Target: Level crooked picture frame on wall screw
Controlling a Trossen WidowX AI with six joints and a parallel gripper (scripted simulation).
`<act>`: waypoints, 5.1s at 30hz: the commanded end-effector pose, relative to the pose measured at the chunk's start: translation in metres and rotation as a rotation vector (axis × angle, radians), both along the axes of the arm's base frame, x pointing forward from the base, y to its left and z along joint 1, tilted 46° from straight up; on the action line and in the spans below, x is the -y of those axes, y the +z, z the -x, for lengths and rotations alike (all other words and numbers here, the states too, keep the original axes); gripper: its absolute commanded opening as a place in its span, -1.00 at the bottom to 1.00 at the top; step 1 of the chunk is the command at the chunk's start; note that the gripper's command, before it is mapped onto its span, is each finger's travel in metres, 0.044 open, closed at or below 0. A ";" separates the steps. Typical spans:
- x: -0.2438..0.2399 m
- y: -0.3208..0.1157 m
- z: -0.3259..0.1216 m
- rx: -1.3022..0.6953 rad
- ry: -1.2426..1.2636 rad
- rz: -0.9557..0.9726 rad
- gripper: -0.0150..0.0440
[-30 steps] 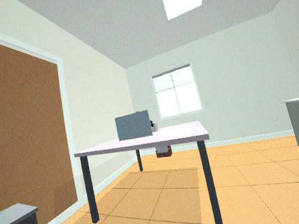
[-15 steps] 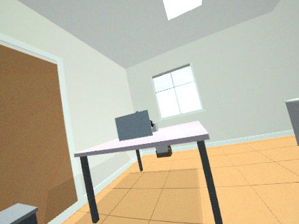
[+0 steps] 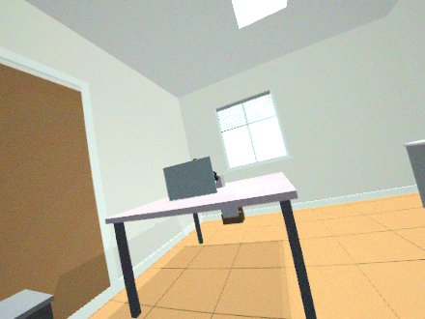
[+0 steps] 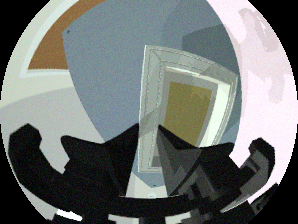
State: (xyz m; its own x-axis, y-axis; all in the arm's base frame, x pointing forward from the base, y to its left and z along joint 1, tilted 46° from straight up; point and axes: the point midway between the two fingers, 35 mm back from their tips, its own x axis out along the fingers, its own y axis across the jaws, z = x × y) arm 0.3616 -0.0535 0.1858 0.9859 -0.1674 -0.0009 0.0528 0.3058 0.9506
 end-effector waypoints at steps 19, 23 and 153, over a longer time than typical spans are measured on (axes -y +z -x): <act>0.000 -0.001 0.000 -0.014 0.000 0.083 -0.49; 0.000 -0.001 0.000 -0.018 0.000 0.109 -0.49; -0.056 0.038 0.106 -0.004 0.008 -0.001 0.39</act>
